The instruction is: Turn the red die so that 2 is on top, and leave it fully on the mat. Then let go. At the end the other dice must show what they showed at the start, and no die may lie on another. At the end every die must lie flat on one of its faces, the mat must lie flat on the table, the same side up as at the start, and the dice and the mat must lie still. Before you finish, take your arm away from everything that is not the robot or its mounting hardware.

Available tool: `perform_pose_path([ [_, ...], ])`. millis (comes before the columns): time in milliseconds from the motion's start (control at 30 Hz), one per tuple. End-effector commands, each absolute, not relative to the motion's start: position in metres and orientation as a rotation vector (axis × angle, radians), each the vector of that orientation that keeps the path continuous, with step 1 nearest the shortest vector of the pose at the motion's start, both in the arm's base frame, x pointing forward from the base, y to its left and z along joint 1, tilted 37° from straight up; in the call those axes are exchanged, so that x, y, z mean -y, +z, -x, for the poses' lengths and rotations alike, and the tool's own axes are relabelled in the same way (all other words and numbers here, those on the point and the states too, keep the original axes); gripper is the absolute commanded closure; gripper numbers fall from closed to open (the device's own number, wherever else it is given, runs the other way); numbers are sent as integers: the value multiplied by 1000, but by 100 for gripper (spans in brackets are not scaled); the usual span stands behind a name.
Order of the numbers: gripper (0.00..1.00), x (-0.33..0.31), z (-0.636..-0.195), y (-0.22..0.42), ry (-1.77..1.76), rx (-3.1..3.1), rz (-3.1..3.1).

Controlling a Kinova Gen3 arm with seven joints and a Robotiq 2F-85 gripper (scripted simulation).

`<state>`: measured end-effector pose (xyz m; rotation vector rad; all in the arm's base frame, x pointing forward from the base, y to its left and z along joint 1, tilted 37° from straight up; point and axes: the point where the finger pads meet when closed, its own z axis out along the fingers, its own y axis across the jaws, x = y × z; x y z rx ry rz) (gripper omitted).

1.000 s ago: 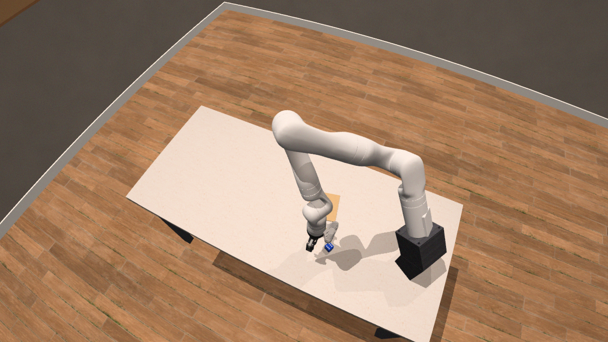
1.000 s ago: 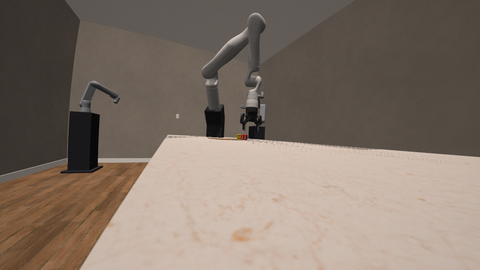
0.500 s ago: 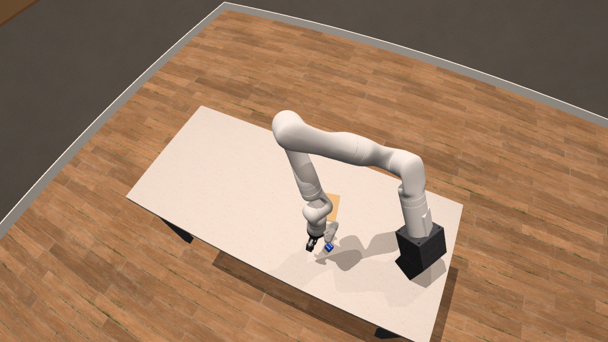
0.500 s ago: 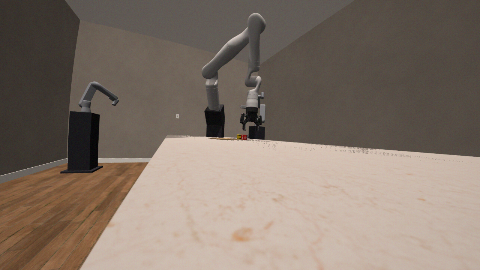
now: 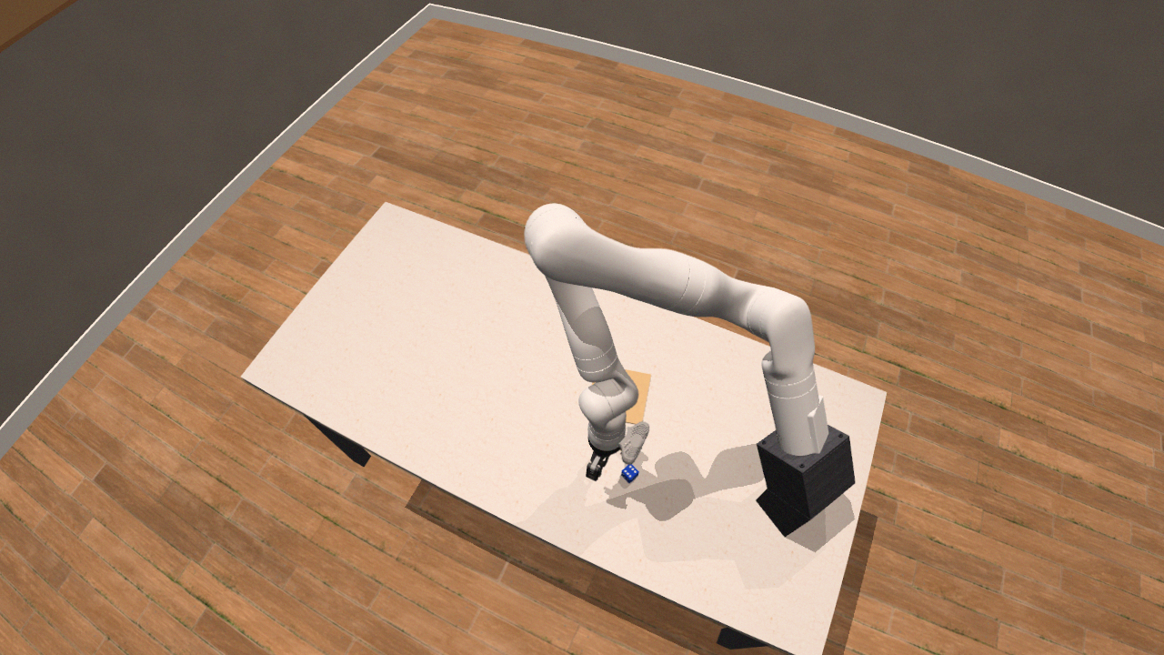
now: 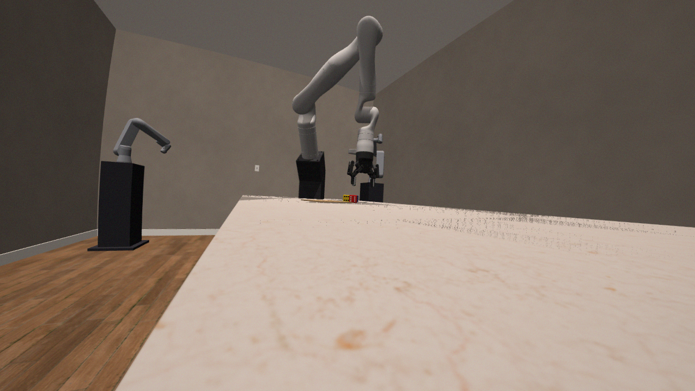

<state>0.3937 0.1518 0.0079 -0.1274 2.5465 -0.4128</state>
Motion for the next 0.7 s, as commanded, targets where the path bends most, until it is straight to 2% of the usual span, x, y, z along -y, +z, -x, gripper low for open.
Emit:
perform_pose_path([
  [0,0,-157,-389,17,-406,-2546,133],
  [667,0,-170,-362,57,-406,-2546,133],
])
